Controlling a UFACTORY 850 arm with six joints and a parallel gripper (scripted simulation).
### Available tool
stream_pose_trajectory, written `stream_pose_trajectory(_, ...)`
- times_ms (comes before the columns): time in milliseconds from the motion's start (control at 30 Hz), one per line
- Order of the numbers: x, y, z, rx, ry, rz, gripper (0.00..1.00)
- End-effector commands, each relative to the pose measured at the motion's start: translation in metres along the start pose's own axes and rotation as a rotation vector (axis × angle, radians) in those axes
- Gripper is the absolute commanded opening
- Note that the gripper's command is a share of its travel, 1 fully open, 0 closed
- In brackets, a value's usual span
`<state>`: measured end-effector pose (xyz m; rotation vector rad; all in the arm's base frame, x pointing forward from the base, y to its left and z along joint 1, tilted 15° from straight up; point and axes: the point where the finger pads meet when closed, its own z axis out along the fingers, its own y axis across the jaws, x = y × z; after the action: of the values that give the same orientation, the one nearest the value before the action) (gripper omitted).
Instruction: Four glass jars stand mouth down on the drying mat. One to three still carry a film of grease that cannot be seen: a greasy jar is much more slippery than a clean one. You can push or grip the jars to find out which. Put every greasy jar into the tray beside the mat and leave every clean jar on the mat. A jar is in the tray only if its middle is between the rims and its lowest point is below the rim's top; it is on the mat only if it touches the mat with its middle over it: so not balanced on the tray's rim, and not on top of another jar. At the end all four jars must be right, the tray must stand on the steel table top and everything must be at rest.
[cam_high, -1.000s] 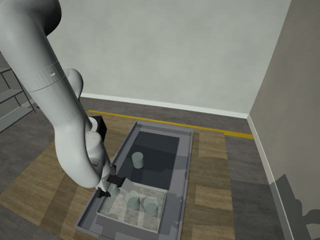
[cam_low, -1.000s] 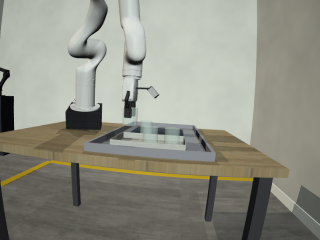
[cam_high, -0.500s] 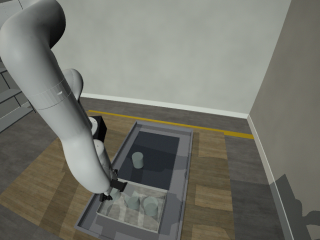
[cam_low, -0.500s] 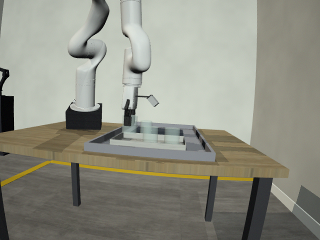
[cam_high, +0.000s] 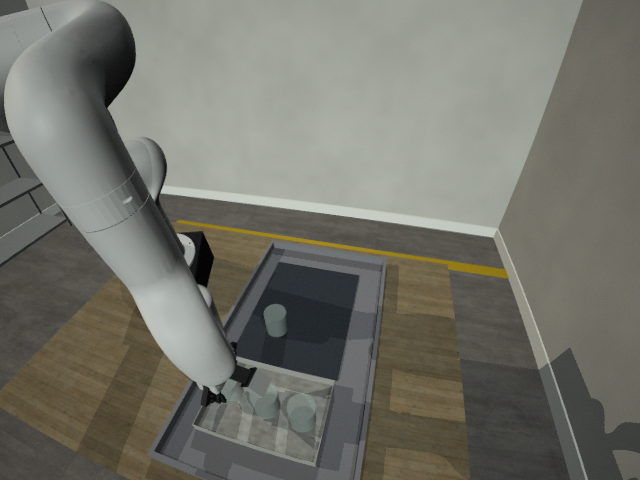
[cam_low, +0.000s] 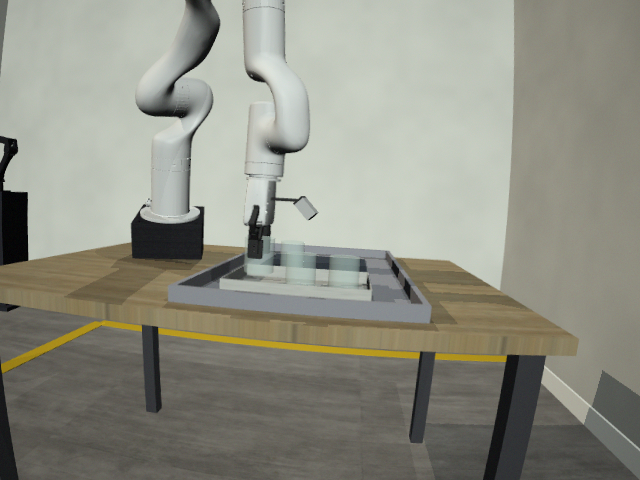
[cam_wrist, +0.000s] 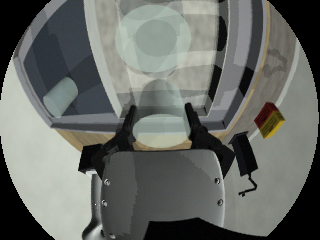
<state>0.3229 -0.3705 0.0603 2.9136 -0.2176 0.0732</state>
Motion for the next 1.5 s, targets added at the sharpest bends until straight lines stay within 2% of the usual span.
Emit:
stream_pose_trajectory(0,0.000,0.000,0.006,-0.024,0.023,0.001,0.00)
stream_pose_trajectory(533,0.001,0.001,0.024,-0.024,0.023,0.001,0.00)
stream_pose_trajectory(800,0.001,0.001,0.024,-0.024,0.023,0.001,0.00)
stream_pose_trajectory(833,0.001,0.001,0.024,-0.024,0.023,0.001,1.00)
stream_pose_trajectory(1467,0.001,0.001,0.024,-0.024,0.023,0.001,1.00)
